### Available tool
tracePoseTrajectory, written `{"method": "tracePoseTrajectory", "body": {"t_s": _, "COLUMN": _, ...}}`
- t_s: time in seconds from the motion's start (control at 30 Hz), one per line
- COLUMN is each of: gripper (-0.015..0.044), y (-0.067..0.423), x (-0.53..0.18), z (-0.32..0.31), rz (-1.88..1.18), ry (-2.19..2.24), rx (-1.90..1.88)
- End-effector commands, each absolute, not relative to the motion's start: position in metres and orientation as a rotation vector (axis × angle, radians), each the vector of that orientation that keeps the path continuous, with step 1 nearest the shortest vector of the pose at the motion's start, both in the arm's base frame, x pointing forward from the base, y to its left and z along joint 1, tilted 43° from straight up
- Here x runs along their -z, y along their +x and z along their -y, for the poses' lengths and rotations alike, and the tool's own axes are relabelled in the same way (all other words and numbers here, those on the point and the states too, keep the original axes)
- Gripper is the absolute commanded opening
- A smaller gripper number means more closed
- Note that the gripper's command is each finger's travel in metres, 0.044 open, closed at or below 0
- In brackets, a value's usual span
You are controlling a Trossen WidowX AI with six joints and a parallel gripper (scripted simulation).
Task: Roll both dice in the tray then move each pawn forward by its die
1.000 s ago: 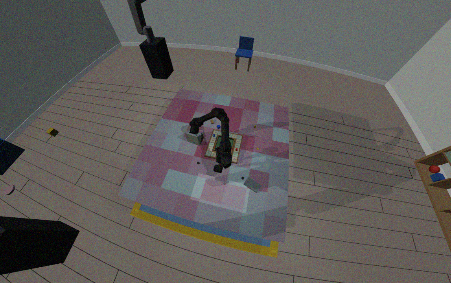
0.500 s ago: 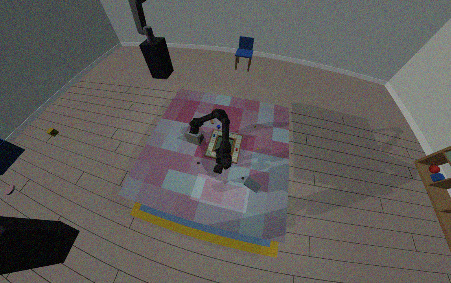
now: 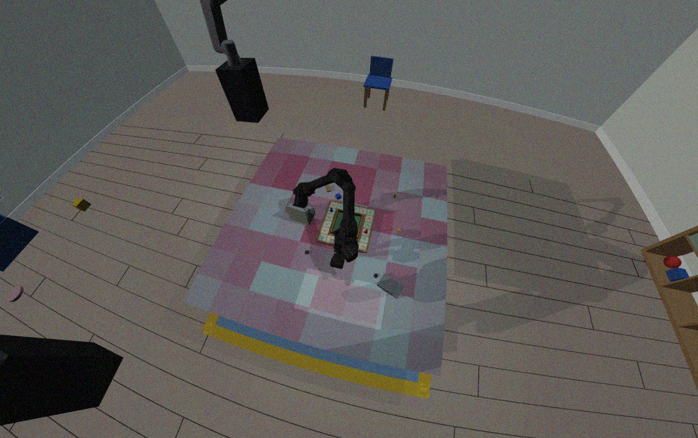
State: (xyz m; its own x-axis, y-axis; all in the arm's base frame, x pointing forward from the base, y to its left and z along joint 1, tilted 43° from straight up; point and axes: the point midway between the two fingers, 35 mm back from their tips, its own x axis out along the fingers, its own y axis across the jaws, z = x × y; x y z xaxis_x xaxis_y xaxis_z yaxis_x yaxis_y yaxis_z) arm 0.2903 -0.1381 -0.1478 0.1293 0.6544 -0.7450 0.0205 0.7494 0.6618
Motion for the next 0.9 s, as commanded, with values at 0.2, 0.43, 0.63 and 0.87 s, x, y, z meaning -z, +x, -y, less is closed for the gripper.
{"method": "tracePoseTrajectory", "body": {"t_s": 0.2, "gripper": 0.0000, "y": 0.289, "x": 0.108, "z": 0.182, "rz": -1.378, "ry": 0.600, "rx": -0.493}}
{"method": "tracePoseTrajectory", "body": {"t_s": 0.43, "gripper": 0.0000, "y": 0.281, "x": 0.070, "z": 0.211, "rz": -1.379, "ry": 0.619, "rx": -0.492}}
{"method": "tracePoseTrajectory", "body": {"t_s": 0.63, "gripper": 0.0000, "y": 0.279, "x": 0.061, "z": 0.216, "rz": -1.380, "ry": 0.627, "rx": -0.489}}
{"method": "tracePoseTrajectory", "body": {"t_s": 0.87, "gripper": 0.0000, "y": 0.285, "x": 0.047, "z": 0.198, "rz": -1.434, "ry": 0.764, "rx": -0.369}}
